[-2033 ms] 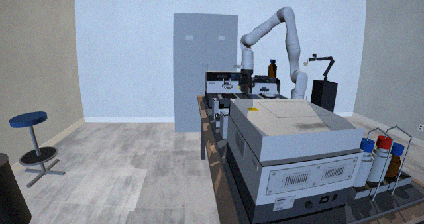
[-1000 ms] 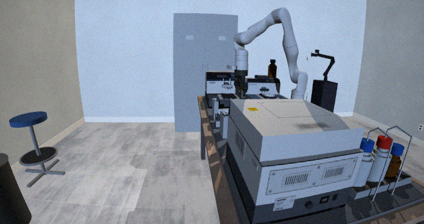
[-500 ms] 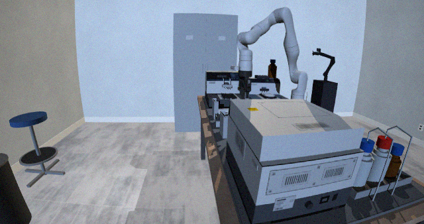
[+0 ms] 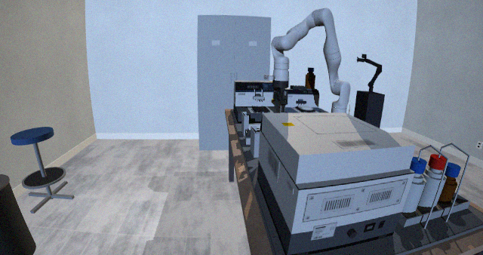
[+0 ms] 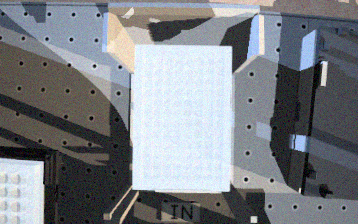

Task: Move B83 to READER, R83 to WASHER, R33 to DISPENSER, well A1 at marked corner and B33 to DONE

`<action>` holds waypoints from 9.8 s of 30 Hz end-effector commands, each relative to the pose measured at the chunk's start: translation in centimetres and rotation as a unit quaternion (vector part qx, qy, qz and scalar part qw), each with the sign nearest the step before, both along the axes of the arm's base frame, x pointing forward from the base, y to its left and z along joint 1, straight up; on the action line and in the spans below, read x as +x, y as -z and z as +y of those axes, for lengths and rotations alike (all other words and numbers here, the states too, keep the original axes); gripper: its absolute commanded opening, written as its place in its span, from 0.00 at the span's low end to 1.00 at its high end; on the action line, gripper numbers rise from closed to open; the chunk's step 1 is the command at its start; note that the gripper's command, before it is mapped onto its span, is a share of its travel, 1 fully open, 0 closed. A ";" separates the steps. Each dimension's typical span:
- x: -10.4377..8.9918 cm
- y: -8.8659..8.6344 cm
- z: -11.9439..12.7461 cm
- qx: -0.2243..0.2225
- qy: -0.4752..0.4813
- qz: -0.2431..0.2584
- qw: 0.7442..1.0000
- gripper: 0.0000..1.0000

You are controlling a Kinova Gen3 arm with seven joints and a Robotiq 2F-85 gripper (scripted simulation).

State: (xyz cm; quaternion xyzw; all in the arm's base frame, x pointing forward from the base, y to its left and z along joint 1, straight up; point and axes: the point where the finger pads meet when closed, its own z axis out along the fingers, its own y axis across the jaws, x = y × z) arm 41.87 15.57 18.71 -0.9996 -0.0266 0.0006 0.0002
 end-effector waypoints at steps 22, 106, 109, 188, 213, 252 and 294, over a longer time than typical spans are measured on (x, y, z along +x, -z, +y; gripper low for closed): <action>0.0 -0.1 0.0 0.000 0.000 -0.001 1.000 1.00; 5.7 4.9 0.3 0.000 0.000 -0.001 1.000 1.00; 5.7 5.2 0.3 0.000 0.000 -0.001 1.000 1.00; 5.7 14.7 0.3 0.000 0.000 -0.001 1.000 1.00; 5.7 15.3 0.3 0.000 0.000 -0.001 1.000 1.00; 5.7 17.2 0.3 0.000 0.000 -0.001 1.000 1.00; 5.7 18.1 0.3 0.000 0.000 -0.001 1.000 1.00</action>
